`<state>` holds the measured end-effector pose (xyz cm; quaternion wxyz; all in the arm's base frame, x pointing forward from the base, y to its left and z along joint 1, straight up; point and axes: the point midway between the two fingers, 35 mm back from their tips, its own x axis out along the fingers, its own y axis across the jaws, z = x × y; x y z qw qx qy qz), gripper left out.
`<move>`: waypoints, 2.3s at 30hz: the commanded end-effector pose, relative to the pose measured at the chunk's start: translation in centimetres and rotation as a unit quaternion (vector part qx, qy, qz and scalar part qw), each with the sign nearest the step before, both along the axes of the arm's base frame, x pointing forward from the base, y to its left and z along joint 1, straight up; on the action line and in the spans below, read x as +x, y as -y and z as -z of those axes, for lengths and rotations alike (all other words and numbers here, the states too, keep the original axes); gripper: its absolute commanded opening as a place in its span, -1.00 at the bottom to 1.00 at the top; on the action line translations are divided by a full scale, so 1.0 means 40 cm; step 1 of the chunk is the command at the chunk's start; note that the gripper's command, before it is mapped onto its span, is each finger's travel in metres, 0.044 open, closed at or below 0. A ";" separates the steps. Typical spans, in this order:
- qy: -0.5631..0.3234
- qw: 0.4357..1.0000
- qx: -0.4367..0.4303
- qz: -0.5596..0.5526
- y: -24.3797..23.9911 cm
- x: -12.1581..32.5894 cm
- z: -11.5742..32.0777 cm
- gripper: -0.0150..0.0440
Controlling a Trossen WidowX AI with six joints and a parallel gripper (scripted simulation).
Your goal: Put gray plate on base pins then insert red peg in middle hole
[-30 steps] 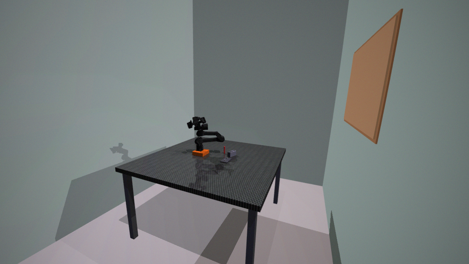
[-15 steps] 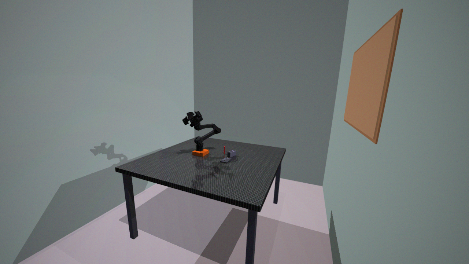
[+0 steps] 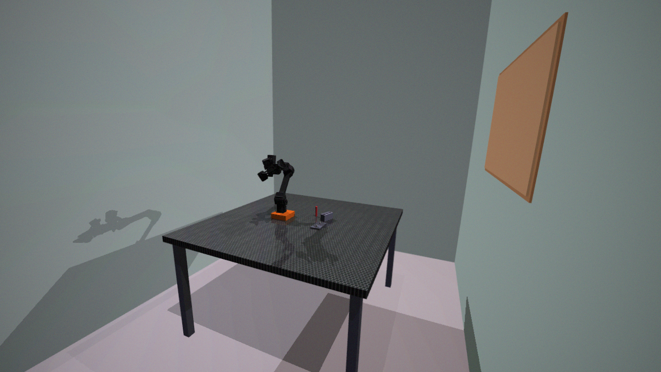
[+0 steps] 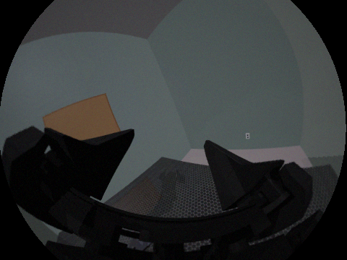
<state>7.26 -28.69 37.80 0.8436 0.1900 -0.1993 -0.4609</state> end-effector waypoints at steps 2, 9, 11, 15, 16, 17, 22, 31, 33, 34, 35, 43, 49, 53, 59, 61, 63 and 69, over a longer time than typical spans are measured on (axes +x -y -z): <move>-0.100 0.991 0.056 -0.071 0.039 0.155 0.072 1.00; -0.289 0.929 0.094 -0.212 -0.018 0.412 0.204 1.00; -0.348 0.897 0.092 -0.257 -0.060 0.480 0.244 1.00; -0.445 0.820 0.062 -0.355 -0.178 0.599 0.309 1.00; -0.468 0.796 0.052 -0.379 -0.212 0.624 0.325 1.00; -0.490 0.772 0.040 -0.403 -0.248 0.648 0.341 1.00; -0.597 0.631 -0.018 -0.495 -0.413 0.720 0.424 1.00; -0.724 0.237 -0.192 -0.618 -0.757 0.728 0.556 1.00; -0.729 0.171 -0.219 -0.626 -0.804 0.716 0.569 1.00; -0.729 0.163 -0.223 -0.627 -0.809 0.714 0.571 1.00; -0.729 0.163 -0.223 -0.627 -0.809 0.714 0.571 1.00; -0.729 0.159 -0.224 -0.627 -0.808 0.718 0.654 1.00; -0.729 0.163 -0.223 -0.627 -0.809 0.718 0.733 1.00; -0.729 0.163 -0.223 -0.627 -0.806 0.718 0.768 1.00; -0.729 0.163 -0.223 -0.627 -0.805 0.718 0.781 1.00; -0.729 0.163 -0.223 -0.627 -0.805 0.719 0.789 1.00; -0.729 0.163 -0.223 -0.627 -0.805 0.720 0.798 1.00; -0.729 0.163 -0.223 -0.627 -0.805 0.721 0.822 1.00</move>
